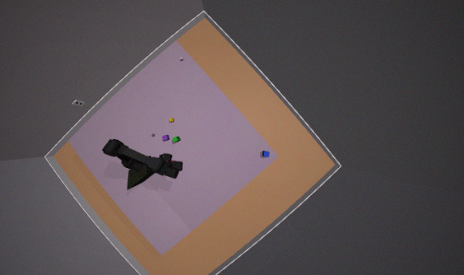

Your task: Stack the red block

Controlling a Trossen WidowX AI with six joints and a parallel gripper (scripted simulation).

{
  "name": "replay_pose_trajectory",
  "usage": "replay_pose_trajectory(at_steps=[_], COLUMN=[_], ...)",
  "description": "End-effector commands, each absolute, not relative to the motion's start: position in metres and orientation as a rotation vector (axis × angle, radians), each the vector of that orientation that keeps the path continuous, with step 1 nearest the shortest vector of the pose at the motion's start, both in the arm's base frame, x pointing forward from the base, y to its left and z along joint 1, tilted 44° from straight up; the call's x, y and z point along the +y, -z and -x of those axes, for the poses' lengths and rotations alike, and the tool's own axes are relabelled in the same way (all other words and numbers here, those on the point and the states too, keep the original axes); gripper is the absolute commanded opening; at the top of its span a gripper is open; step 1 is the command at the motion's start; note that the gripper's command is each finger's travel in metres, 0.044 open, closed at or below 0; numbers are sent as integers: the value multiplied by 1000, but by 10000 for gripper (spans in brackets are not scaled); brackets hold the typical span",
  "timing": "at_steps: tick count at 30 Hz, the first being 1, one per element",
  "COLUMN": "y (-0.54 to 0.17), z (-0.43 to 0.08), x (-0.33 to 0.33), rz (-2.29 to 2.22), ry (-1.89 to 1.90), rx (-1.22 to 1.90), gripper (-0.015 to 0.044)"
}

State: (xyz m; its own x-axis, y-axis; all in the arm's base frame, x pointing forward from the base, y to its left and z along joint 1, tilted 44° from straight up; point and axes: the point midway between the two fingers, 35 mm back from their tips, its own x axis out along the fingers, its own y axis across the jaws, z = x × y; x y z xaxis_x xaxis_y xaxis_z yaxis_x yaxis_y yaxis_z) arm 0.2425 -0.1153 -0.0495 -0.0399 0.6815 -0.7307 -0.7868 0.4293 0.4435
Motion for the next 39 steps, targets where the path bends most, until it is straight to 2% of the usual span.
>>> replay_pose_trajectory(at_steps=[1,24,39], y=[39,-53,-35], z=[-254,-331,-330], x=[-110,-4,13], rz=[134,126,125], ry=[-1182,-1190,-1191], rx=[1095,1083,1082], gripper=[0,0,0])
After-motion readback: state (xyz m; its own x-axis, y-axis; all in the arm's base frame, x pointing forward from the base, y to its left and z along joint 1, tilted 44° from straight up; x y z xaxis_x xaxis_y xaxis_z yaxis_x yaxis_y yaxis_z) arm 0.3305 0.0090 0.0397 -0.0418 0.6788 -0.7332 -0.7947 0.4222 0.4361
